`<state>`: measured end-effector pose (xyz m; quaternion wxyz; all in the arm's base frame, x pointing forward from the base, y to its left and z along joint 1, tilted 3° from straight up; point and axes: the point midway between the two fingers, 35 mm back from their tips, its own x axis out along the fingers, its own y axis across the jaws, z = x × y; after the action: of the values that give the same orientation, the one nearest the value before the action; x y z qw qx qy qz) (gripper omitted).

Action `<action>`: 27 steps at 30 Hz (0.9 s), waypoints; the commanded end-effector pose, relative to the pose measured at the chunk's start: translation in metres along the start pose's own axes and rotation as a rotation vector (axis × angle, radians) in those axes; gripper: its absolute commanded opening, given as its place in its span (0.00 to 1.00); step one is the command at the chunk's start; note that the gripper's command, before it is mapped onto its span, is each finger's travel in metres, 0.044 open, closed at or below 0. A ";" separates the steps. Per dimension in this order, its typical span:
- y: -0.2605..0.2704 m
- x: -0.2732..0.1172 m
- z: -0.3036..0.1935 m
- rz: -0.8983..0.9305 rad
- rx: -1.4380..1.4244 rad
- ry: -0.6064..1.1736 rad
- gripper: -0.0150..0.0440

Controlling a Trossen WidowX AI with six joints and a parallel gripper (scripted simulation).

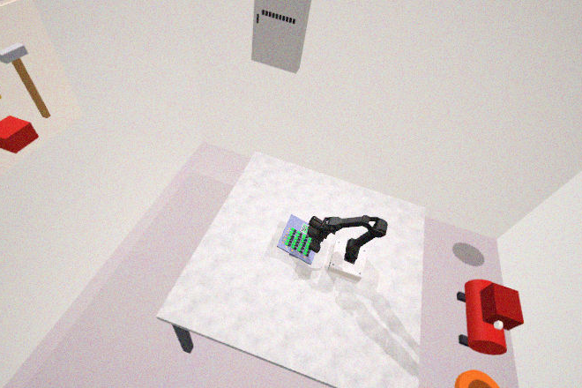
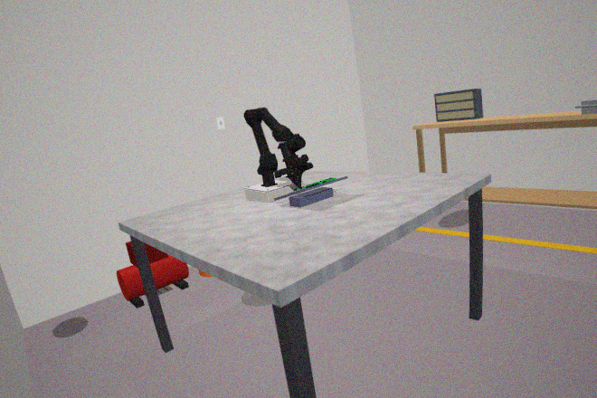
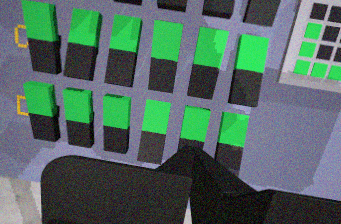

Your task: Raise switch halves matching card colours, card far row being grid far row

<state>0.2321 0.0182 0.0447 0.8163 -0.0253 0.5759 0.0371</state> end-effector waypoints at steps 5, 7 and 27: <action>0.001 0.002 -0.001 0.004 -0.003 0.004 0.25; 0.000 -0.002 0.000 0.000 0.000 0.002 0.25; 0.033 -0.070 0.072 0.007 -0.002 0.025 0.25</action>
<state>0.2641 0.0475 0.1341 0.8140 -0.0242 0.5787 0.0445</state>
